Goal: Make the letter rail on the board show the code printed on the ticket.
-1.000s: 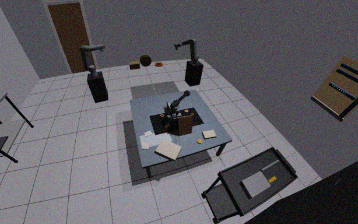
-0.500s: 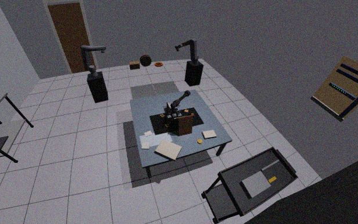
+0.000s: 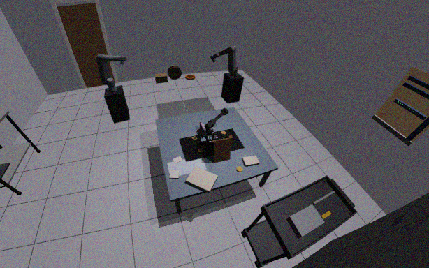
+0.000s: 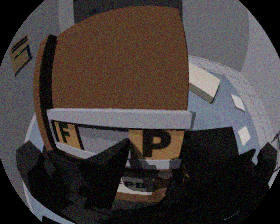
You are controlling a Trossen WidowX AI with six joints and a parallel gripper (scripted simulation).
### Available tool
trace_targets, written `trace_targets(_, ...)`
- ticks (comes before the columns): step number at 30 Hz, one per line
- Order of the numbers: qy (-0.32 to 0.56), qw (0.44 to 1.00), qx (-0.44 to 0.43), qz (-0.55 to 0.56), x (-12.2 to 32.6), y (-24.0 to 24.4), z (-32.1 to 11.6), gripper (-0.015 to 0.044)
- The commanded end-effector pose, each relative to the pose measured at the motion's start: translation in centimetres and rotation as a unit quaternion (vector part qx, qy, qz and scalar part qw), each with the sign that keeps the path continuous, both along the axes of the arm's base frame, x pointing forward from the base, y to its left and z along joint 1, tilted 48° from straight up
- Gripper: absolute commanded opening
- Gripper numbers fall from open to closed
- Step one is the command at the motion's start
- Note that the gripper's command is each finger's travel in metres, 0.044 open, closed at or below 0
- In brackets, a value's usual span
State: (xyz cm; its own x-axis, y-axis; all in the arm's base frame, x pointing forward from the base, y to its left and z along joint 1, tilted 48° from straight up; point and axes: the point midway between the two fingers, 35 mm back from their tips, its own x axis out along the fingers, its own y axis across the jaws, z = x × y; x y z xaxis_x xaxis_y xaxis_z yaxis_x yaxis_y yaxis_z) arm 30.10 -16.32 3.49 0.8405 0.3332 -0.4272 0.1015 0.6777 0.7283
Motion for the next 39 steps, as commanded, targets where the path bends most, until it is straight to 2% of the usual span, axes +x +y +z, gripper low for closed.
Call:
trace_targets(1,0.001,1.0,0.001,-0.002,0.0,0.1,0.2,0.0)
trace_targets(39,0.001,1.0,0.001,-0.002,0.3,1.5,1.7,0.0)
